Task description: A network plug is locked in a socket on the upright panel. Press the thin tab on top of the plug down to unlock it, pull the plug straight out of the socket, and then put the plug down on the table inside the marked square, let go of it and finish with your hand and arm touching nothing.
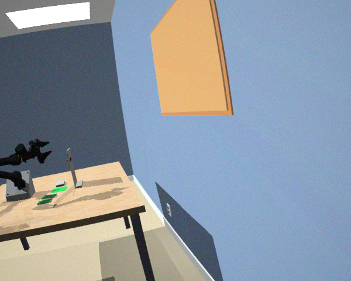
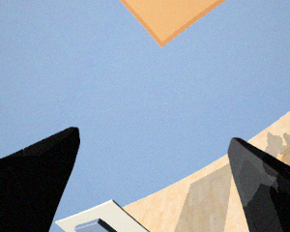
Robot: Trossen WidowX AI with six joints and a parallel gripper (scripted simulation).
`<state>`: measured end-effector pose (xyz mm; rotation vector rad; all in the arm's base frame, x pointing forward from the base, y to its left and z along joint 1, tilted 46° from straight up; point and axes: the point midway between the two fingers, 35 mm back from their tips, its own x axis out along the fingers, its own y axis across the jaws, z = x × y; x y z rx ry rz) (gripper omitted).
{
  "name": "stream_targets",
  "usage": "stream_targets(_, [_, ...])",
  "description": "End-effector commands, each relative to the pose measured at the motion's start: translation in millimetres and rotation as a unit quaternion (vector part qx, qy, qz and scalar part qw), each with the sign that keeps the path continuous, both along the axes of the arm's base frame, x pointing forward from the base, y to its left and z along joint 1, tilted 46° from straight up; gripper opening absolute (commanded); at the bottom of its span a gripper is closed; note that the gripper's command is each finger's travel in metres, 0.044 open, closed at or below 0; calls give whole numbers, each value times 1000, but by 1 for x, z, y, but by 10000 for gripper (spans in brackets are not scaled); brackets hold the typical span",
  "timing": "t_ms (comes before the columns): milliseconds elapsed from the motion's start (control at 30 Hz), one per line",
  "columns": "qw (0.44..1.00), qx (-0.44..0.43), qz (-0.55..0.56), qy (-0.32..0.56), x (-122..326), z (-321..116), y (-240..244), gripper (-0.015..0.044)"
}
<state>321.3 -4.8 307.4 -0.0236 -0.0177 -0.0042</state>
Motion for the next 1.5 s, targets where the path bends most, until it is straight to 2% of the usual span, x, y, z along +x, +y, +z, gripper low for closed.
stream_targets(0, [1000, 1, 0, 0, 1, -1, 0, 374])
stream_targets(267, [999, 47, -1, 13, 23, -30, 6, 164])
stream_targets(300, [998, 53, -2, 15, 26, -34, 7, 156])
stream_targets(867, [987, 155, -10, 43, 54, -110, 24, 156])
stream_targets(1467, [964, 257, -25, 71, 52, -188, 43, 156])
